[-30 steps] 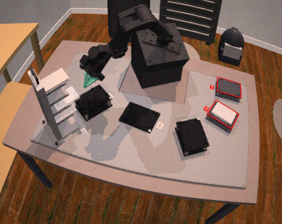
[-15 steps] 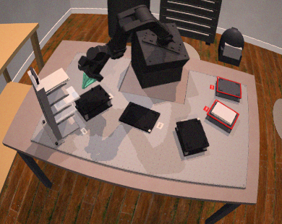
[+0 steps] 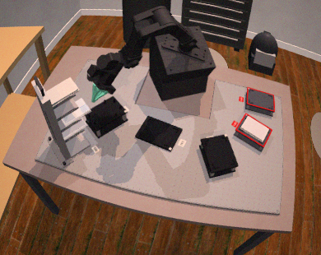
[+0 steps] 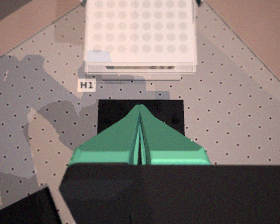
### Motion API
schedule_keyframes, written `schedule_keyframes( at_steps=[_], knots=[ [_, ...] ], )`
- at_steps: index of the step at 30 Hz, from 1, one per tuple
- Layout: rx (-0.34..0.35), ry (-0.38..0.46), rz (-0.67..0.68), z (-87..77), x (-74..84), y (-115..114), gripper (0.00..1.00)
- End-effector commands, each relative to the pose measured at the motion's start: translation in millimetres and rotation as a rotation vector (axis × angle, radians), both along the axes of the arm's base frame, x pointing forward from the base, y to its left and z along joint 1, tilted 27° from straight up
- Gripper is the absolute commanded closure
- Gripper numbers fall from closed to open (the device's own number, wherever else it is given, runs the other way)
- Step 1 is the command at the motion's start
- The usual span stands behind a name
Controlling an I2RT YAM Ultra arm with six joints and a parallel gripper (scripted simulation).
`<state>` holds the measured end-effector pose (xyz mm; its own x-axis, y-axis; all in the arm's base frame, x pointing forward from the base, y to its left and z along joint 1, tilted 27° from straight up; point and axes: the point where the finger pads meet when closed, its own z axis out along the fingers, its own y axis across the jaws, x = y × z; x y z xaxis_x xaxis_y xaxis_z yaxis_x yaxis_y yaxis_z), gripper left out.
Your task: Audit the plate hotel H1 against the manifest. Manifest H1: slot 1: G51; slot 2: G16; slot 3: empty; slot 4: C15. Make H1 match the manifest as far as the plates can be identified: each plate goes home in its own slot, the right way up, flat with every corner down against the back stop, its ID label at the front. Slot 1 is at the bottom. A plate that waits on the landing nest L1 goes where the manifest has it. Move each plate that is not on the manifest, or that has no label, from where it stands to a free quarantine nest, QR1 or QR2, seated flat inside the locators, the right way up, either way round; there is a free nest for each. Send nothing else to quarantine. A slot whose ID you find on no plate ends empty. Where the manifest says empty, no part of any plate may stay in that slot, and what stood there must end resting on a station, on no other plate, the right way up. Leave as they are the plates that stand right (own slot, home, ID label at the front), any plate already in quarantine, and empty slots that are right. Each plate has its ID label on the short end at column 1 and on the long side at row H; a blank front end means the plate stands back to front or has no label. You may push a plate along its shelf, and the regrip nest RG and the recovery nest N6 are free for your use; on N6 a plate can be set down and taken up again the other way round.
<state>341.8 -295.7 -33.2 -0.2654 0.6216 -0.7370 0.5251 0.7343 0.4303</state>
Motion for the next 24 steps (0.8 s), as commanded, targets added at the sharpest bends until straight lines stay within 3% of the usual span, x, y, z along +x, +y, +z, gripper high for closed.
schedule_keyframes(
  at_steps=[1,24],
  knots=[
    [-0.018,-0.010,-0.010,6.3,2.4,-7.3,1.00],
    [-0.019,-0.010,-0.011,8.6,11.9,-15.5,1.00]
  ],
)
